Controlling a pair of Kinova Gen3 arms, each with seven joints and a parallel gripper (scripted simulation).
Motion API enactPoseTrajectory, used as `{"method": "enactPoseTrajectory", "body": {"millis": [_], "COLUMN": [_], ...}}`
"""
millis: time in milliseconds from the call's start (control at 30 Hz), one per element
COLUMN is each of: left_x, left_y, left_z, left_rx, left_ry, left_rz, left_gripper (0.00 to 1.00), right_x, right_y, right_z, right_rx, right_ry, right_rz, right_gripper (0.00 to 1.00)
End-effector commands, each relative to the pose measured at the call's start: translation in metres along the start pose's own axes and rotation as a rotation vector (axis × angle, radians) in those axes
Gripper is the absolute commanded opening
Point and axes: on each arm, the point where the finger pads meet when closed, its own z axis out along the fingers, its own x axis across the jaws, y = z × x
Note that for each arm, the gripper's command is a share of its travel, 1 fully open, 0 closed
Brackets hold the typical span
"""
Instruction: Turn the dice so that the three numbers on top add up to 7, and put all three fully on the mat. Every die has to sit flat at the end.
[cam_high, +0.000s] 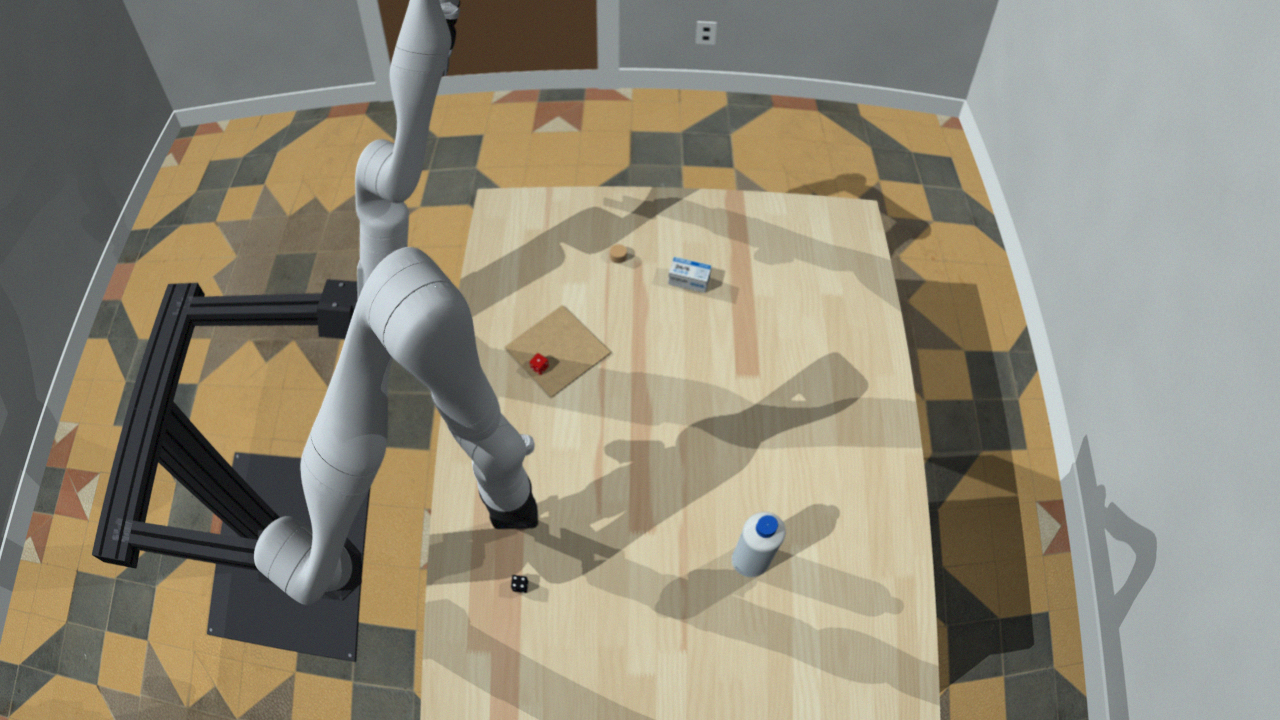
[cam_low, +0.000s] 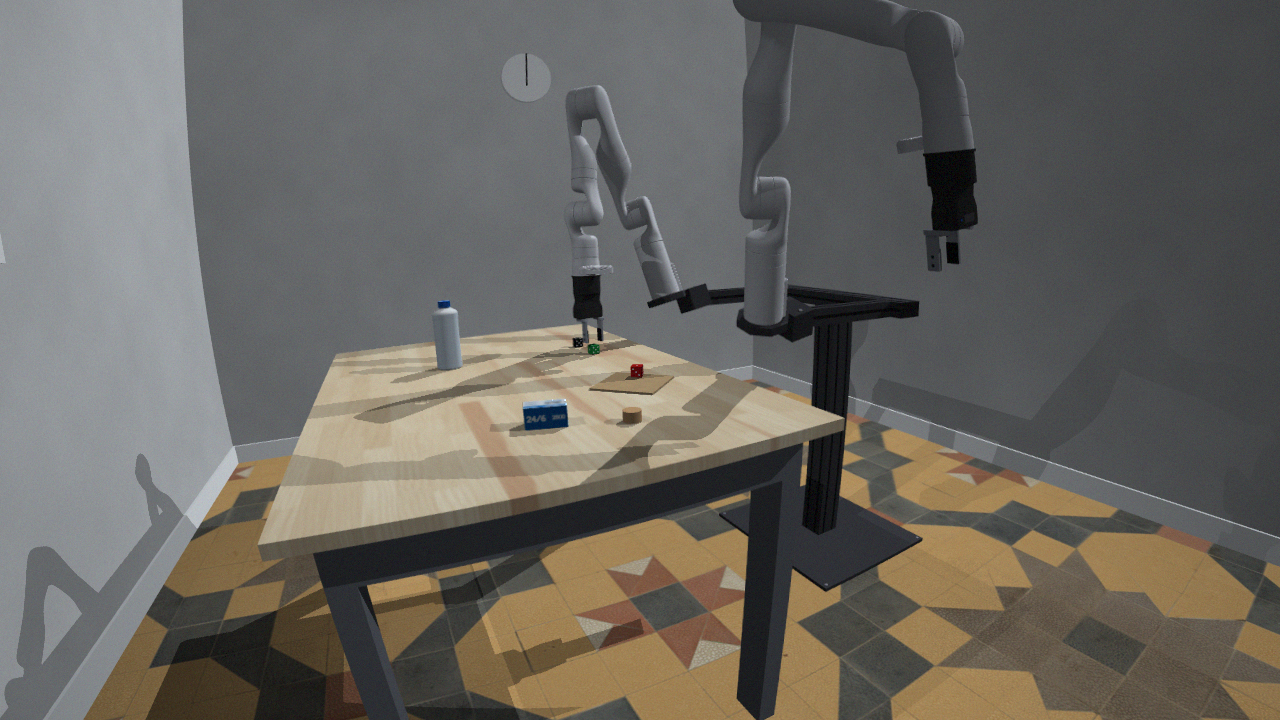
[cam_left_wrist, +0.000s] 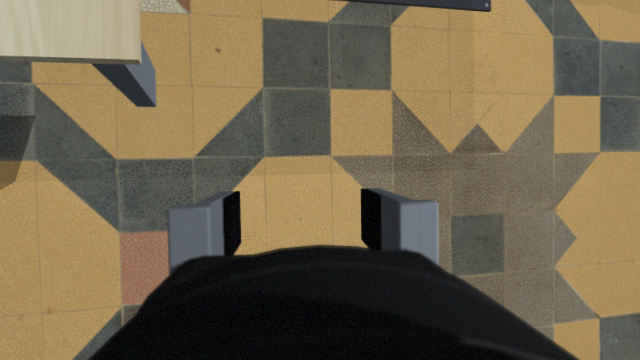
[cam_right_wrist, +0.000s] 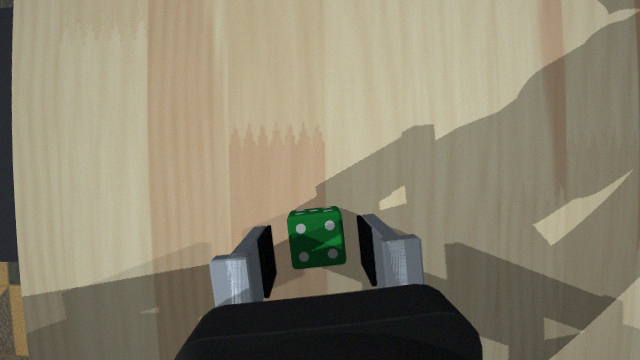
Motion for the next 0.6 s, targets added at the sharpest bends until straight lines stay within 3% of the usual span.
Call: {"method": "enactPoseTrajectory", "body": {"millis": [0, 567], "left_x": [0.000, 0.000], "left_y": [0.000, 0.000], "left_z": [-0.001, -0.001], "left_rx": [-0.002, -0.002], "left_ry": [0.000, 0.000], "left_rz": [0.000, 0.000], "left_gripper": [1.00, 1.00], "right_x": [0.000, 0.000], "right_y": [0.000, 0.000], "right_z": [0.000, 0.019], "right_rx": [0.001, 0.001], "right_ry": [0.001, 0.001], "right_rz": [0.000, 0.000], "right_gripper": [0.79, 0.79]}}
